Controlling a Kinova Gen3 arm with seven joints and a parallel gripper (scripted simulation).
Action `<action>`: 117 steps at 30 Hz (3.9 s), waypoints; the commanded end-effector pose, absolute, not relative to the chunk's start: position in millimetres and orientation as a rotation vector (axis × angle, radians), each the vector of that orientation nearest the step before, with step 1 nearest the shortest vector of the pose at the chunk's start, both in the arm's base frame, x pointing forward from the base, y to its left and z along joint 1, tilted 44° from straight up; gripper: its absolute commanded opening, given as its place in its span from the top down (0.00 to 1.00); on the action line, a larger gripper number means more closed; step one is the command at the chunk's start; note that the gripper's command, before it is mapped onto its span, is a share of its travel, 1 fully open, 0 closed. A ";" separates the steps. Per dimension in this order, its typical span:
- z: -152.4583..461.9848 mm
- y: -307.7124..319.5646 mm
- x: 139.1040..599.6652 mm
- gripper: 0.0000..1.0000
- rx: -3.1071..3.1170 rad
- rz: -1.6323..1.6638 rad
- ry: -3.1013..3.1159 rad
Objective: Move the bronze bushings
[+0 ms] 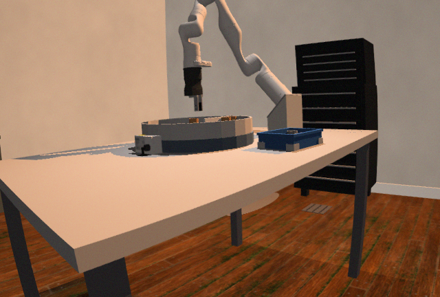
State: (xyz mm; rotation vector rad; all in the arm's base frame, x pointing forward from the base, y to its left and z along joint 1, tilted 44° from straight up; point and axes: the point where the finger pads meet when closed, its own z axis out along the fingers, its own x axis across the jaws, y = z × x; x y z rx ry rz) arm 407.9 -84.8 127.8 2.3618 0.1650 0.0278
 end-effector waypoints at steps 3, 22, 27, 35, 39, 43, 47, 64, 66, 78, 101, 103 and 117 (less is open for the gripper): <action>128.0 -84.2 408.3 0.62 2.362 0.029 0.166; 133.3 -79.0 407.8 0.00 2.362 0.029 0.166; 147.7 -65.0 406.4 0.00 2.362 0.029 0.166; 178.4 -35.2 403.4 0.00 2.362 0.029 0.166; 184.5 -29.2 402.8 0.00 2.362 0.029 0.166; 192.4 -21.6 402.0 0.00 2.362 0.029 0.166; 194.5 -19.5 401.8 0.00 2.362 0.029 0.166; 194.5 -19.4 401.8 0.00 2.362 0.029 0.166; 194.5 -19.4 401.8 0.00 2.362 0.029 0.166; 194.5 -19.4 401.8 0.00 2.362 0.029 0.166; 194.5 -19.4 401.8 0.00 2.362 0.029 0.166; 194.5 -19.4 401.8 0.00 2.362 0.029 0.166; 194.5 -19.4 401.8 0.00 2.362 0.029 0.166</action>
